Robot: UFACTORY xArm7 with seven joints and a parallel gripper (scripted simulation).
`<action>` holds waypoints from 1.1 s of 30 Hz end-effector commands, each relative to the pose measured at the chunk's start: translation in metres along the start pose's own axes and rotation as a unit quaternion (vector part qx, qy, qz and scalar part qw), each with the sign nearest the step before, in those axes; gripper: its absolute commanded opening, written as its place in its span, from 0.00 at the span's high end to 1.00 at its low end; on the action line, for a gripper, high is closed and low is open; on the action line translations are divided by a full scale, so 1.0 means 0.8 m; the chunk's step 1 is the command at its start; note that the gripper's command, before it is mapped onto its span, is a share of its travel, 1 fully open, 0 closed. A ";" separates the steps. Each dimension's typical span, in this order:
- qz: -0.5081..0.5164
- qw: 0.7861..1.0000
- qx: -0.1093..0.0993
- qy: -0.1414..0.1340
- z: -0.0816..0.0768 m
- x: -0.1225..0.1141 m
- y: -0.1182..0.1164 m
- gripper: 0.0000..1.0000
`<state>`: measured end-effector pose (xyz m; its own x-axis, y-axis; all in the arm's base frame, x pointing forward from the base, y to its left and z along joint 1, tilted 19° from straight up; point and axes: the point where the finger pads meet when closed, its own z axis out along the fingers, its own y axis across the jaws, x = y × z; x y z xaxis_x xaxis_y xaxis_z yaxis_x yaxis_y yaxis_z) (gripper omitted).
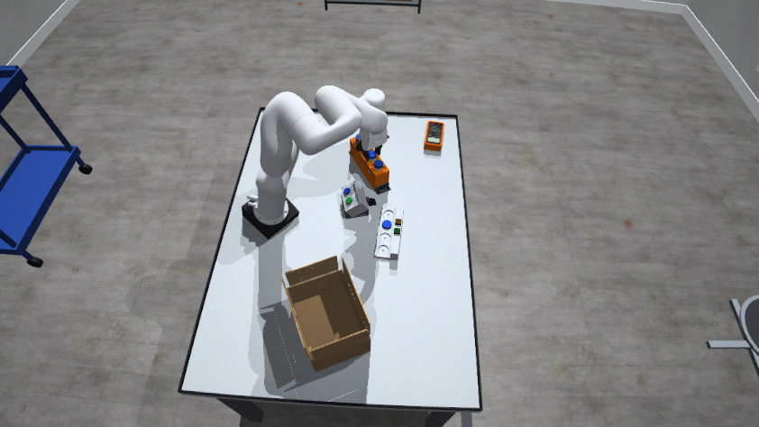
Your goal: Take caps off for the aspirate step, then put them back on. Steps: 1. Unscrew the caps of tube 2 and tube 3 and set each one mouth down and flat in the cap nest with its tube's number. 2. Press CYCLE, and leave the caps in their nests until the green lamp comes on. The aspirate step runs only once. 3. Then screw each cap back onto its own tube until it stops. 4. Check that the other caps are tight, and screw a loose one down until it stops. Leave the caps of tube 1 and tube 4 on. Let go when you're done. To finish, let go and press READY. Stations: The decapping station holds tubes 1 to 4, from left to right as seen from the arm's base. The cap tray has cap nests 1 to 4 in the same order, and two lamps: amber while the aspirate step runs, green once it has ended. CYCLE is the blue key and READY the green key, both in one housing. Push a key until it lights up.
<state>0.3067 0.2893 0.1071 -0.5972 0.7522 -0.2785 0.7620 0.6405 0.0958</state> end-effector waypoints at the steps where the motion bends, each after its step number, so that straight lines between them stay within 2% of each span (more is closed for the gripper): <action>1: 0.138 0.990 -0.004 -0.018 -0.002 0.001 0.002 0.54; 3: 0.138 0.990 -0.004 -0.018 -0.002 0.001 0.002 0.54; 5: 0.230 0.973 -0.006 -0.019 -0.002 0.001 0.002 0.54; 8: 0.298 0.954 -0.007 -0.017 -0.002 0.001 0.002 0.54; 12: 0.400 0.916 -0.009 -0.017 -0.002 0.001 0.002 0.54; 20: 0.400 0.916 -0.009 -0.017 -0.002 0.001 0.002 0.54; 21: 0.400 0.916 -0.009 -0.017 -0.002 0.001 0.002 1.00; 33: 0.400 0.916 -0.009 -0.017 -0.002 0.001 0.002 1.00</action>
<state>0.3068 0.2896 0.1070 0.1601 0.9764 -0.1451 0.9487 -0.1115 0.2958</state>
